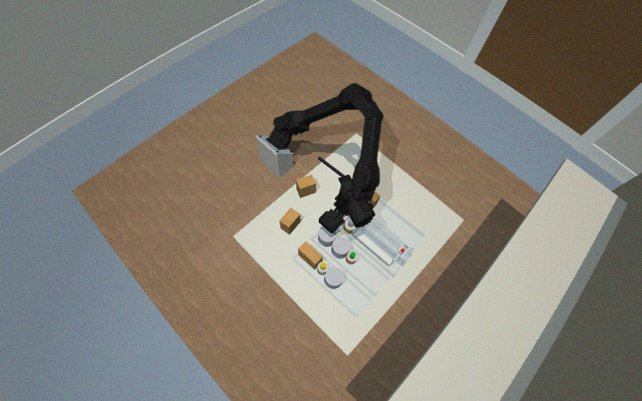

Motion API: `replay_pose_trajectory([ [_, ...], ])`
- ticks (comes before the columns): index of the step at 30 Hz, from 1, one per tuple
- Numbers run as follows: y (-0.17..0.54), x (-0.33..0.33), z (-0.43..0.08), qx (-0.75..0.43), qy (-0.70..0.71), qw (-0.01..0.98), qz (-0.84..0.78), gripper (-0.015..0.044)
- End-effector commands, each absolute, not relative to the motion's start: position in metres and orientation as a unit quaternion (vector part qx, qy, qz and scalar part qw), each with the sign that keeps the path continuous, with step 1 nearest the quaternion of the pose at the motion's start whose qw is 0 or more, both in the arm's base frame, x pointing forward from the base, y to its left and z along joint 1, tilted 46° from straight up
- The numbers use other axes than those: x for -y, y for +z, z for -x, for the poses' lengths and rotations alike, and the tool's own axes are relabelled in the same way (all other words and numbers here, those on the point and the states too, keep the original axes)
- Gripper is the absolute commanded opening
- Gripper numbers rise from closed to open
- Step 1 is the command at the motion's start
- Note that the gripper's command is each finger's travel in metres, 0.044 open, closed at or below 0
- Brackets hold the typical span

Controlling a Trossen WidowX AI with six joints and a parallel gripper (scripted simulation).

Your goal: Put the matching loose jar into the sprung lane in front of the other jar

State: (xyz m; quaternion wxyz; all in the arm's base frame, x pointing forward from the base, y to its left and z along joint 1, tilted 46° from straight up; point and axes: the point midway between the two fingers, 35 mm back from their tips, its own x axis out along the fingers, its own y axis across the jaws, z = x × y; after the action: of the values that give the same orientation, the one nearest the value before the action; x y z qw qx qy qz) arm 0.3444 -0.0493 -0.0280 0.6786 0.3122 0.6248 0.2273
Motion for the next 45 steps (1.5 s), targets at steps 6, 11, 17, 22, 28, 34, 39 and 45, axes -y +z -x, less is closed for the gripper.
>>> replay_pose_trajectory([
  [6,-0.0287,0.0473,-0.3498,-0.616,0.229,0.685,-0.314,0.0000],
  [11,-0.0299,0.0461,-0.3497,-0.616,0.229,0.685,-0.314,0.0000],
  [17,-0.0313,0.0446,-0.3496,-0.616,0.230,0.685,-0.314,0.0000],
  [22,-0.0324,0.0433,-0.3495,-0.616,0.230,0.685,-0.314,0.0000],
  [28,-0.0338,0.0418,-0.3493,-0.616,0.230,0.685,-0.314,0.0000],
  [34,-0.0352,0.0403,-0.3491,-0.616,0.230,0.685,-0.314,0.0000],
  [39,-0.0360,0.0394,-0.3485,-0.616,0.230,0.685,-0.314,0.0000],
  [45,-0.0361,0.0392,-0.3475,-0.616,0.230,0.685,-0.314,0.0000],
])
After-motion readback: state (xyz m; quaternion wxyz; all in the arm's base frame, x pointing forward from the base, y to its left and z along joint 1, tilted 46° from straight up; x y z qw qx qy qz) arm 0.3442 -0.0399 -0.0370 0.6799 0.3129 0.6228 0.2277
